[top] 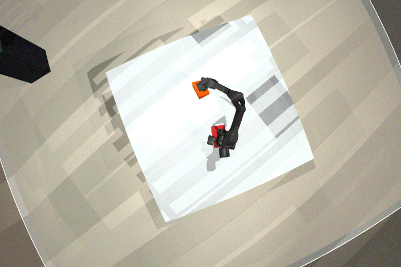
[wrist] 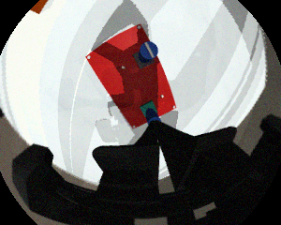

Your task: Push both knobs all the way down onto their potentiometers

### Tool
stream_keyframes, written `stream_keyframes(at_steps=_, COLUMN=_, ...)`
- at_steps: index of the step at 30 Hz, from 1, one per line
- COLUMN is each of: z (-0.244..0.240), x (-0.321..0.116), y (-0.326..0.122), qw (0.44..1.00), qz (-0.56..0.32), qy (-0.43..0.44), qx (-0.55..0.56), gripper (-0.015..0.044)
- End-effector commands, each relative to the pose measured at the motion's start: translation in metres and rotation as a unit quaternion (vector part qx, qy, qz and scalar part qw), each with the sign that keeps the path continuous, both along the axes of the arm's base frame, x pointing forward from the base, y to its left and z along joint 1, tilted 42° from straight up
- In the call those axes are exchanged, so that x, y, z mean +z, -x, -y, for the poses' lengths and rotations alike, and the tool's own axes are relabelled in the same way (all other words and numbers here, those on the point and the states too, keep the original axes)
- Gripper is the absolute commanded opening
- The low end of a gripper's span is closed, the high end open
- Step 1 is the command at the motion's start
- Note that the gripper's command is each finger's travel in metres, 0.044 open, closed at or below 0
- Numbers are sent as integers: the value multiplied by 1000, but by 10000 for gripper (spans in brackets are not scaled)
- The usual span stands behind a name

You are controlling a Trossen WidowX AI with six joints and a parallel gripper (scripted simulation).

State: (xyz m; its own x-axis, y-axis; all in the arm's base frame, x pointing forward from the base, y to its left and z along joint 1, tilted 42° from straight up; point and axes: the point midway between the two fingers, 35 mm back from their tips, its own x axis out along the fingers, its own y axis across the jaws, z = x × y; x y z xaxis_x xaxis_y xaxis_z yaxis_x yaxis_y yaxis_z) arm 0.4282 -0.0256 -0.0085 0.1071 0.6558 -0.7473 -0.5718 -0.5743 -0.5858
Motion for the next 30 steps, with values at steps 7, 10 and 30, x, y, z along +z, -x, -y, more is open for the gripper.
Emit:
stream_keyframes(at_steps=7, z=5, x=8, y=-1, qw=1000, qz=-1, qy=-1, qx=5, gripper=0)
stream_keyframes(at_steps=10, z=9, x=11, y=-1, qw=1000, qz=-1, qy=-1, qx=5, gripper=0)
stream_keyframes(at_steps=30, z=25, x=37, y=107, qw=1000, qz=-6, qy=5, qx=1, gripper=440)
